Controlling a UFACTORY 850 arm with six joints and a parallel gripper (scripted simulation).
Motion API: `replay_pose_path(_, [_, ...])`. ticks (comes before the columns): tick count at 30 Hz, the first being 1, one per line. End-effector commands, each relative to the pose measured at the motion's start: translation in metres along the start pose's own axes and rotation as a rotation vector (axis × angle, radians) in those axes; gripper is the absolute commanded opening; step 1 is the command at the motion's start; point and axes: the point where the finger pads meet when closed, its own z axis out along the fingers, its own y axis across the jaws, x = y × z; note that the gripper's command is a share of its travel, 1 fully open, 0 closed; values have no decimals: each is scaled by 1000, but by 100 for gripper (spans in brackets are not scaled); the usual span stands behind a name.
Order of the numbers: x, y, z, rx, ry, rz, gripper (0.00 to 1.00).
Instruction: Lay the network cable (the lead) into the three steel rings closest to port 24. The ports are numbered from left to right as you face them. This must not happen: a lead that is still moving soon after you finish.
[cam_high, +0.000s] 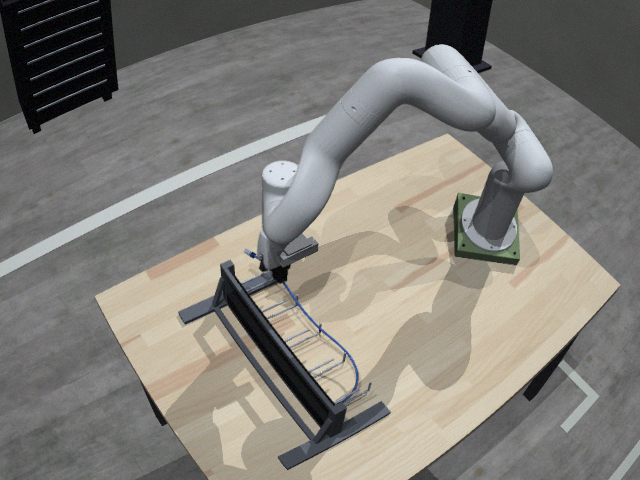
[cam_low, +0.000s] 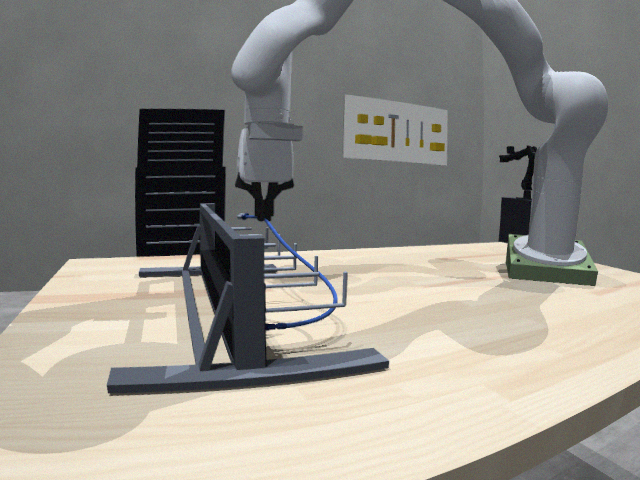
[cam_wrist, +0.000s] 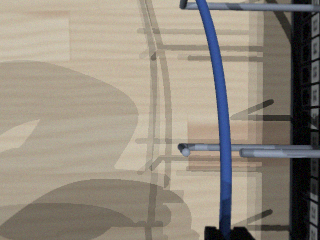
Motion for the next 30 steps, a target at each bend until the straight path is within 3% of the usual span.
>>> replay_pose_path(1, [0, 1, 2, -2, 0, 0, 0])
replay_pose_path(30, [0, 1, 31, -2, 0, 0, 0])
